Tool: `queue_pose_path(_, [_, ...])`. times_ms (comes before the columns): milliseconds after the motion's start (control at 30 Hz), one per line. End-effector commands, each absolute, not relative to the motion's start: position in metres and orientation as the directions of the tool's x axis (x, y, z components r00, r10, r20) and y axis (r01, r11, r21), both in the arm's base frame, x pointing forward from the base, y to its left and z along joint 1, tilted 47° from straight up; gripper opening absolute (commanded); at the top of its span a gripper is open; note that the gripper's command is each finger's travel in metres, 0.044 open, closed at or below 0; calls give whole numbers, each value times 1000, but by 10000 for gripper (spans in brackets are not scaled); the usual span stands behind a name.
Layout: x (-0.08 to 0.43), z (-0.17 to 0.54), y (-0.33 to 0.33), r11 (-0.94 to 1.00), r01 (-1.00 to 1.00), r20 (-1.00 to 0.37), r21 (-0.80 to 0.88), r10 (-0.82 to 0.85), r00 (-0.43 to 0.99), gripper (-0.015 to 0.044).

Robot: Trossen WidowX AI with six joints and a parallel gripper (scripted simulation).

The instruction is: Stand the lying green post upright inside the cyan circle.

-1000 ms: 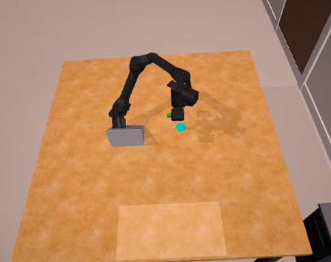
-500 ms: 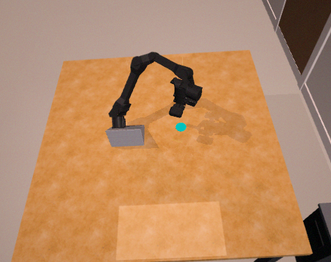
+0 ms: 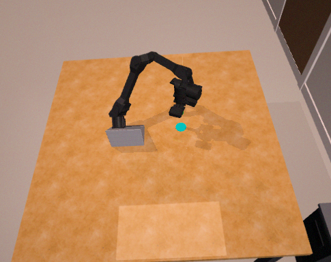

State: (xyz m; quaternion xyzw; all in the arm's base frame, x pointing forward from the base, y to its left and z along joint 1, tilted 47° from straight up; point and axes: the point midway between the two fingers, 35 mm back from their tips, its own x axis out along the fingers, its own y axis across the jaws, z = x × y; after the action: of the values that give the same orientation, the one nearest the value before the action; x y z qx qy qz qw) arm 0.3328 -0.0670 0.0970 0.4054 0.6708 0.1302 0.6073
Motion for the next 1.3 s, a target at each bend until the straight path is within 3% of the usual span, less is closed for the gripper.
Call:
queue_pose_path(0, [333, 95, -67, 655, 384, -729, 651, 681, 74, 23])
queue_pose_path(1267, [335, 74, -62, 755, 365, -836, 545, 520, 173, 23])
